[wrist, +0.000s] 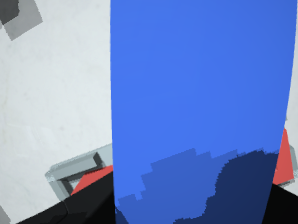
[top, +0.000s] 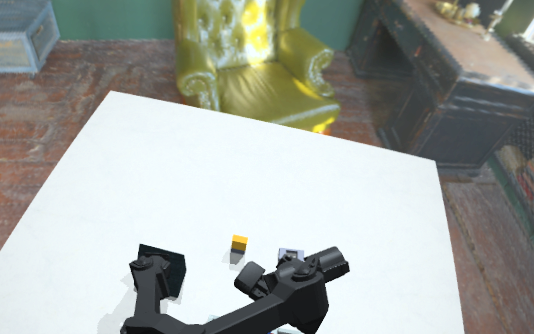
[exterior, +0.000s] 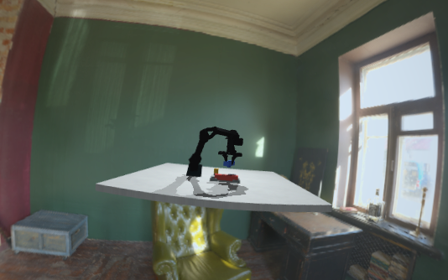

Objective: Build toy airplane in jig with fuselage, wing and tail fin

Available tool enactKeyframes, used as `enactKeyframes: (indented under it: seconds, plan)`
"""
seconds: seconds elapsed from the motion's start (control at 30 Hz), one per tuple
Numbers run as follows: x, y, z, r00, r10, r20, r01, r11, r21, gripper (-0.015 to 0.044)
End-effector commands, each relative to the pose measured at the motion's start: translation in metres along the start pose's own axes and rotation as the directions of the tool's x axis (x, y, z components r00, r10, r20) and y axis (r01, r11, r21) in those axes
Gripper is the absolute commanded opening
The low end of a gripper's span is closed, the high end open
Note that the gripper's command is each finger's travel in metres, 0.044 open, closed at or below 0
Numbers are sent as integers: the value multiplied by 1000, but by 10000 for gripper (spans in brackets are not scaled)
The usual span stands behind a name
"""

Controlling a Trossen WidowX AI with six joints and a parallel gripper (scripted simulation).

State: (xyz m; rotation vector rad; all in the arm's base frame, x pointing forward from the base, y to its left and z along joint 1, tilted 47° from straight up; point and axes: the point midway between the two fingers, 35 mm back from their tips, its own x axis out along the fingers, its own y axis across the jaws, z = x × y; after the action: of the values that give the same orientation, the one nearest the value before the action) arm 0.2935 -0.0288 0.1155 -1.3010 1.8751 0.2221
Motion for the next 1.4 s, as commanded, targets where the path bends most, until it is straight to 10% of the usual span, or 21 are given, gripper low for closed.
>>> enactKeyframes:
  seconds: [0.0,0.63,0.9,1.37]
  plan:
    - [4,2,-14,1000,-4,-4,4,997,-76,0]
    - [21,16,-63,1000,-6,-19,-1,932,-363,0]
    - [21,16,-63,1000,-6,-19,-1,932,-363,195]
    - [21,16,-63,1000,-6,-19,-1,932,-363,195]
